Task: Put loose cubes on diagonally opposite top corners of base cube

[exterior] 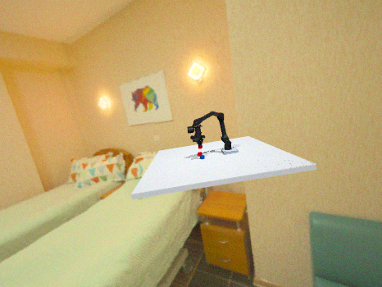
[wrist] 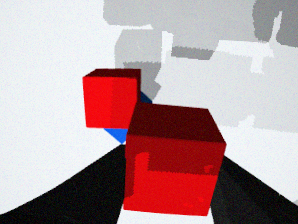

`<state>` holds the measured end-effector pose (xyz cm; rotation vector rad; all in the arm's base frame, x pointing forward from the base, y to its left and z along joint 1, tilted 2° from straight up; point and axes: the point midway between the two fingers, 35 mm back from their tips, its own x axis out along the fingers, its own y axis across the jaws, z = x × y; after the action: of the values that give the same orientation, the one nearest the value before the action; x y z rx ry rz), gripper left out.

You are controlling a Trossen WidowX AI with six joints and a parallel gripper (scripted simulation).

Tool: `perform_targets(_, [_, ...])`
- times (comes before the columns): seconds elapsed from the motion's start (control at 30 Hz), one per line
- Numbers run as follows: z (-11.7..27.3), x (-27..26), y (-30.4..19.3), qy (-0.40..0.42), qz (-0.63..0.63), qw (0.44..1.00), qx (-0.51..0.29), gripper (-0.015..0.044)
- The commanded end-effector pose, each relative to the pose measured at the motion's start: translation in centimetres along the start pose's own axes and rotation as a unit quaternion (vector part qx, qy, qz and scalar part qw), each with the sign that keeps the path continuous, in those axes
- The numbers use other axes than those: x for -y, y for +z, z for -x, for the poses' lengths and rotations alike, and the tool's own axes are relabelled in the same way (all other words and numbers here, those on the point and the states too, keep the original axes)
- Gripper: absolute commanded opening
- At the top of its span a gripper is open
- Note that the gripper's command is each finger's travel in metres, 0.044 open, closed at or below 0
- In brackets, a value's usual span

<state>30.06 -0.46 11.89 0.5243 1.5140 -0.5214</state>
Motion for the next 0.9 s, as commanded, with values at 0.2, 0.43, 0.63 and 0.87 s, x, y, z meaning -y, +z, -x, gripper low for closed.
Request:
perform_targets(0.2, [-0.3, -2.1, -2.5, 0.003, 0.056, 0.998, -0.004, 0.0105])
perform_targets(0.43, [-0.3, -3.1, -3.9, 0.003, 0.085, 0.996, -0.005, 0.0105])
perform_targets(0.63, [-1.7, -3.0, -3.9, 0.004, 0.083, 0.997, -0.006, 0.0105])
perform_targets(0.87, [-3.4, -3.0, -4.0, 0.004, 0.081, 0.997, -0.007, 0.0105])
